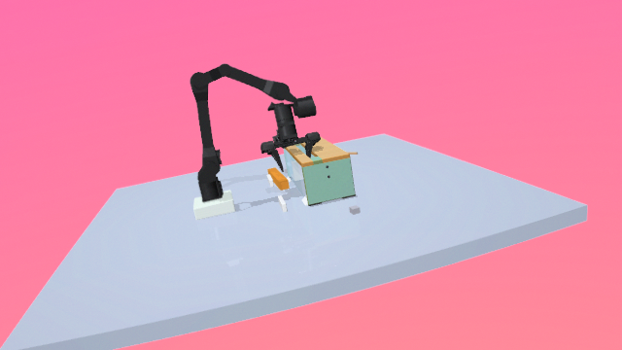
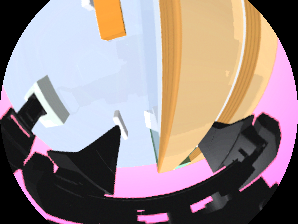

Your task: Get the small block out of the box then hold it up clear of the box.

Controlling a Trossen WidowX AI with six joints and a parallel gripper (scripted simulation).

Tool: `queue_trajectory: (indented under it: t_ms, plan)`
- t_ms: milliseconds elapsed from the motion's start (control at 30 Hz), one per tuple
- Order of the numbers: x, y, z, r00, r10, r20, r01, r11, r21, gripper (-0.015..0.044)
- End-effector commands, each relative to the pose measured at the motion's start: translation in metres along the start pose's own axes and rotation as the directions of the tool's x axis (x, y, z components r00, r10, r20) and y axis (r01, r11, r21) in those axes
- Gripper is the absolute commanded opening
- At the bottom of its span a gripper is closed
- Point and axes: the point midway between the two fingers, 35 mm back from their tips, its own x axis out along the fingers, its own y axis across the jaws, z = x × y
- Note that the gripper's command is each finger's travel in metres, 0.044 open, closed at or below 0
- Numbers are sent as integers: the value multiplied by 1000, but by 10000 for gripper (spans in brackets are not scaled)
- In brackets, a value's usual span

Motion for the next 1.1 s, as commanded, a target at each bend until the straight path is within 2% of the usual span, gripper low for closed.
queue_trajectory:
  t_ms: [0,1067]
  plan:
    - [2,1,-6,1000,0,-6,0,1000,5,400]
    - [12,1,-37,1000,0,-10,0,1000,5,400]
